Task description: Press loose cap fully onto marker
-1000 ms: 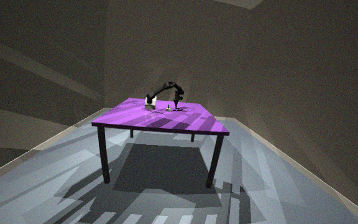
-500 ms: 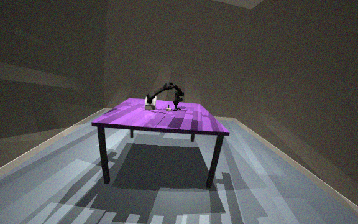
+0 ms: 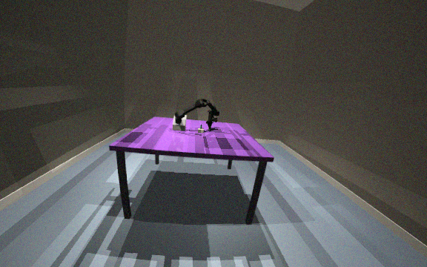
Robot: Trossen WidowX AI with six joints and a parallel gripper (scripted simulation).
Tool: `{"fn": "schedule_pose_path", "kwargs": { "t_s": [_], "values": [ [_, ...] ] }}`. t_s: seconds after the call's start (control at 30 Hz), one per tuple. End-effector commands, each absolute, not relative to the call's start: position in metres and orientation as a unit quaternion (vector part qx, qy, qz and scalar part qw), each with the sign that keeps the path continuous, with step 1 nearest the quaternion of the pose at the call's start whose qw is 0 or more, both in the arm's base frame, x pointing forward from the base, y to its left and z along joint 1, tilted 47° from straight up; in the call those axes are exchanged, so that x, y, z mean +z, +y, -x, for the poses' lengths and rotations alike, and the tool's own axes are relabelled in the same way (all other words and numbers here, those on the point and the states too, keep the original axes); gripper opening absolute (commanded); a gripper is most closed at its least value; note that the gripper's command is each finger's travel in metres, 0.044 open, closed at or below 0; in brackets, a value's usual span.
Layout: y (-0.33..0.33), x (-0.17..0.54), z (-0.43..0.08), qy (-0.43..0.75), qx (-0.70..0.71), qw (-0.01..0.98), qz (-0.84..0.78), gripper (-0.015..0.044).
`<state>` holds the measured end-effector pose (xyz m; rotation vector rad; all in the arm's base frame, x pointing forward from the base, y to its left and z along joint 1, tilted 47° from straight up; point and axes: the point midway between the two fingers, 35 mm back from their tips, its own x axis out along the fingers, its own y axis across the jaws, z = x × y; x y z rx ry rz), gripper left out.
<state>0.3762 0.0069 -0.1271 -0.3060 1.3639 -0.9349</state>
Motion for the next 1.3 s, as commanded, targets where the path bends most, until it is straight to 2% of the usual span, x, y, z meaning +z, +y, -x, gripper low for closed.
{"fn": "schedule_pose_path", "kwargs": {
  "t_s": [0.0, 0.07, 0.17, 0.7, 1.27],
  "values": [
    [0.006, -0.128, -0.376, 0.604, -0.414, 0.667, 0.138, 0.0086],
    [0.006, -0.128, -0.376, 0.604, -0.414, 0.667, 0.138, 0.0072],
    [0.010, -0.124, -0.377, 0.604, -0.414, 0.667, 0.138, 0.0000],
    [0.050, -0.086, -0.381, 0.605, -0.413, 0.667, 0.137, 0.0000],
    [0.040, -0.050, -0.366, 0.605, -0.413, 0.667, 0.138, 0.0000]
  ]
}}
